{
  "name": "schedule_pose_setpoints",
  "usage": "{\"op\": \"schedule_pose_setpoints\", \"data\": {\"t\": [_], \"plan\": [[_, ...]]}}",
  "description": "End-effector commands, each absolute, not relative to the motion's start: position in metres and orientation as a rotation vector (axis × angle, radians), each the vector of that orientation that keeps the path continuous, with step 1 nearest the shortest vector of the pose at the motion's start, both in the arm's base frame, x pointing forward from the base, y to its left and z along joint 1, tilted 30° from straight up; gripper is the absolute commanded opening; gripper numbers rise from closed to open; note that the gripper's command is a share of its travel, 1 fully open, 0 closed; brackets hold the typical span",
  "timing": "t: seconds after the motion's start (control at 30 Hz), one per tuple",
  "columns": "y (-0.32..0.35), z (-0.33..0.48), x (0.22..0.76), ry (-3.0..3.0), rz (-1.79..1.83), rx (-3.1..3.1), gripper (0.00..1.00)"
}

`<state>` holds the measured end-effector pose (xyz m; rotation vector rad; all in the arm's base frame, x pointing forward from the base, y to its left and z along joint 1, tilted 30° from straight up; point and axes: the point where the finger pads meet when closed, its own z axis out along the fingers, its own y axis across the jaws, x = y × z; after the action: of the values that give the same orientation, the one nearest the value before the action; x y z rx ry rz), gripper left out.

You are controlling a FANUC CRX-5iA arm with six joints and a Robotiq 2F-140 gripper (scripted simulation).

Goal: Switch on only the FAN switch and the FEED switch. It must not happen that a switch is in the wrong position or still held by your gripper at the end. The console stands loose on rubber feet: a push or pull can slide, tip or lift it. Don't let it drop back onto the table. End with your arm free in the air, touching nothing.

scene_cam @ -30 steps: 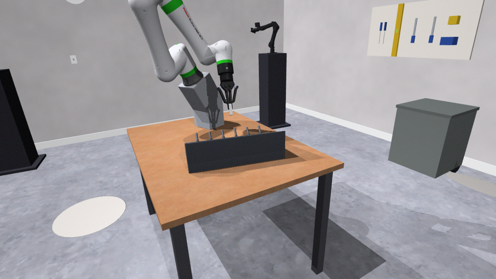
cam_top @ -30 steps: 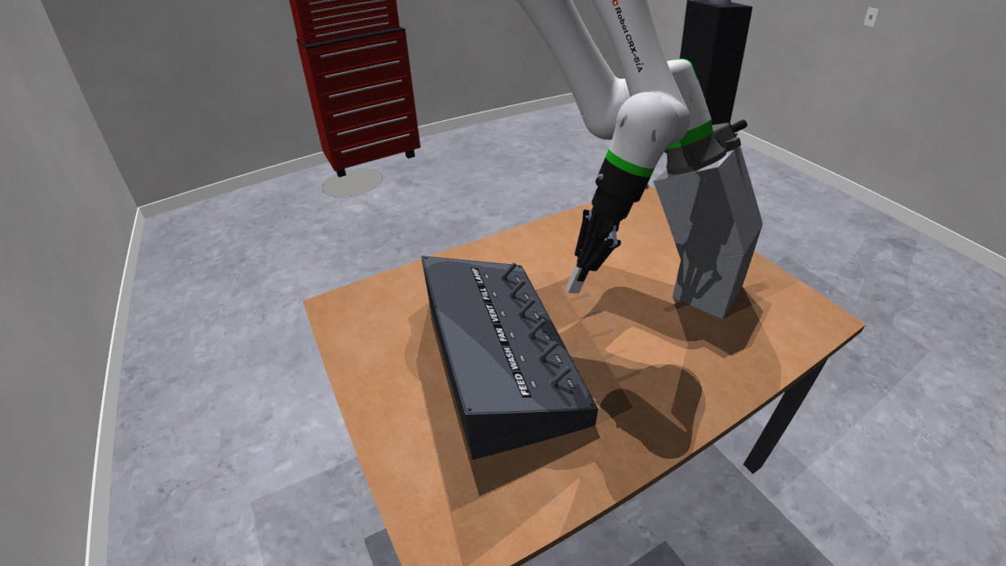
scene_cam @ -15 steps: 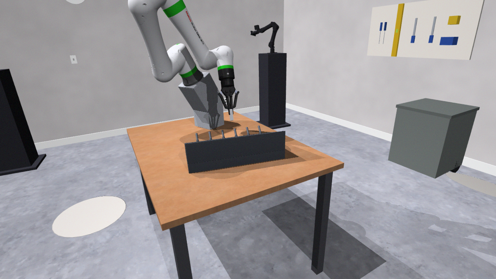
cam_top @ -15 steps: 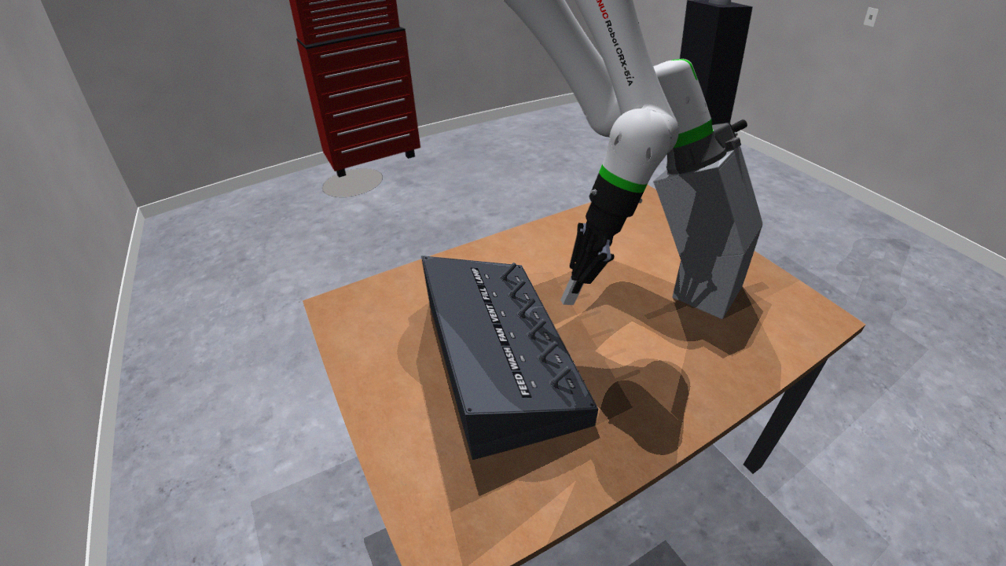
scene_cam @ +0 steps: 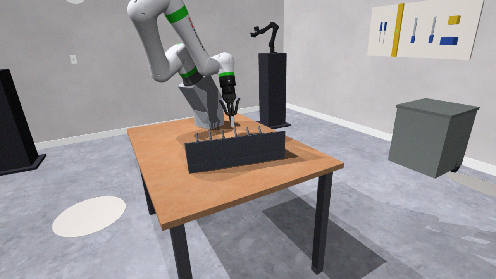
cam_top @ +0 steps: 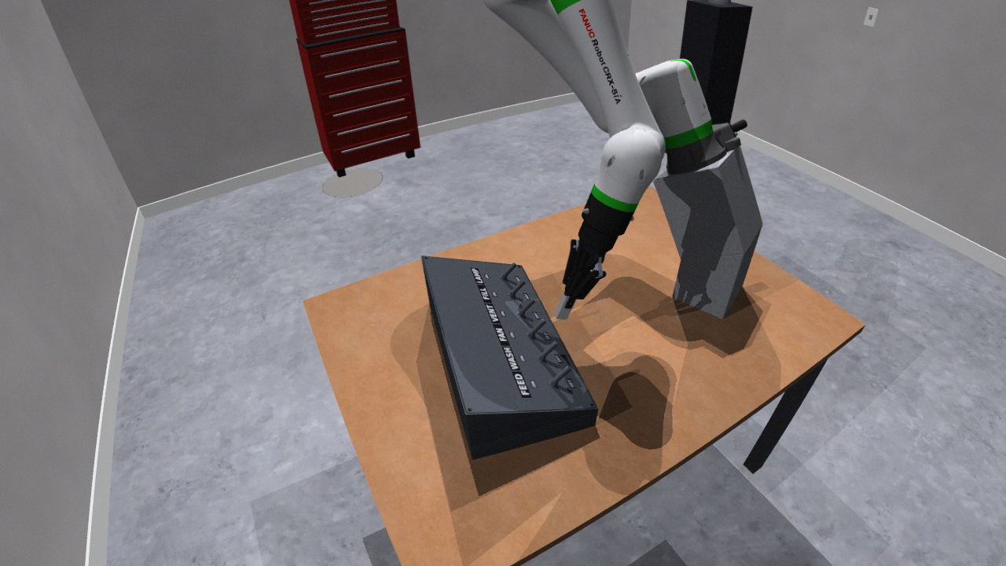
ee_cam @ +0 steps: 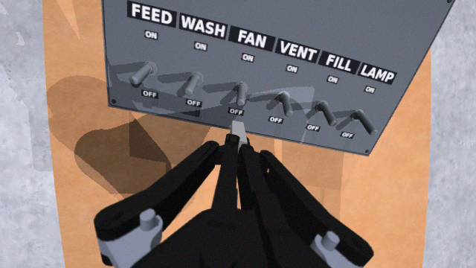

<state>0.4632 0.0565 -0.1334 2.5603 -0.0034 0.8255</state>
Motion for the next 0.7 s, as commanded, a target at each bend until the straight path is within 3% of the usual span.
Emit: {"op": "schedule_pose_setpoints", "data": {"t": [0.0, 0.67], "plan": [[0.0528, -0.1409, 0.4697, -0.001, 0.833, 2.562, 0.00], [0.0483, -0.1494, 0.4764, -0.001, 0.833, 2.562, 0.00]]}}
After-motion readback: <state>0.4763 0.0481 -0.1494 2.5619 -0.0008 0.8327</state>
